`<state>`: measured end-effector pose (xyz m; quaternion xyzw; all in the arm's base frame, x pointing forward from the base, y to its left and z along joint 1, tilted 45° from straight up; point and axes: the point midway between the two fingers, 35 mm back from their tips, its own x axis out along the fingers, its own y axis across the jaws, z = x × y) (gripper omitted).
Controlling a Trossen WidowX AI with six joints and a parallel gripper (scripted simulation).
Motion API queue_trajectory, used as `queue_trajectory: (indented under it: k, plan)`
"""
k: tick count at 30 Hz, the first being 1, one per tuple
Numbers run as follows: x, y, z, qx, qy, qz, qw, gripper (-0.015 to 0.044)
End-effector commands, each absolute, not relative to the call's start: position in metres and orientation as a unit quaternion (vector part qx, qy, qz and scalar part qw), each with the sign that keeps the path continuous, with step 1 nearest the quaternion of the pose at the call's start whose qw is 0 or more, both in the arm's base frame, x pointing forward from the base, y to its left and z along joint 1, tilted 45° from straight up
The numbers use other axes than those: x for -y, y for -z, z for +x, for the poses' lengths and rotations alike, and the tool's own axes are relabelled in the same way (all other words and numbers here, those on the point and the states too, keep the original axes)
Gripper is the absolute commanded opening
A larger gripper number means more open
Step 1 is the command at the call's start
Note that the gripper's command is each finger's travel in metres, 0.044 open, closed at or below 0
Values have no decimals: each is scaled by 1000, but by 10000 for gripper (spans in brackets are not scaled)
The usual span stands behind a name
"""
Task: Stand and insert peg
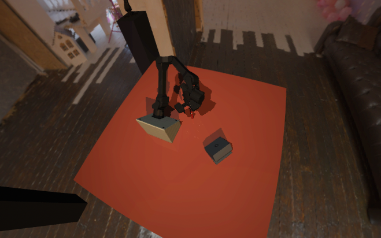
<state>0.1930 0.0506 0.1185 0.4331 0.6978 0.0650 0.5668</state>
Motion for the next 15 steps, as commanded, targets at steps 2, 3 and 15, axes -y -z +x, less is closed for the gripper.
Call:
queue_trajectory:
  k: [2, 3, 15]
  plan:
    - [-51, -122, 196, -692, -77, 442, 565, 440]
    - [-51, -122, 196, -692, -77, 442, 565, 440]
    - [-65, -108, 197, -694, -61, 455, 555, 440]
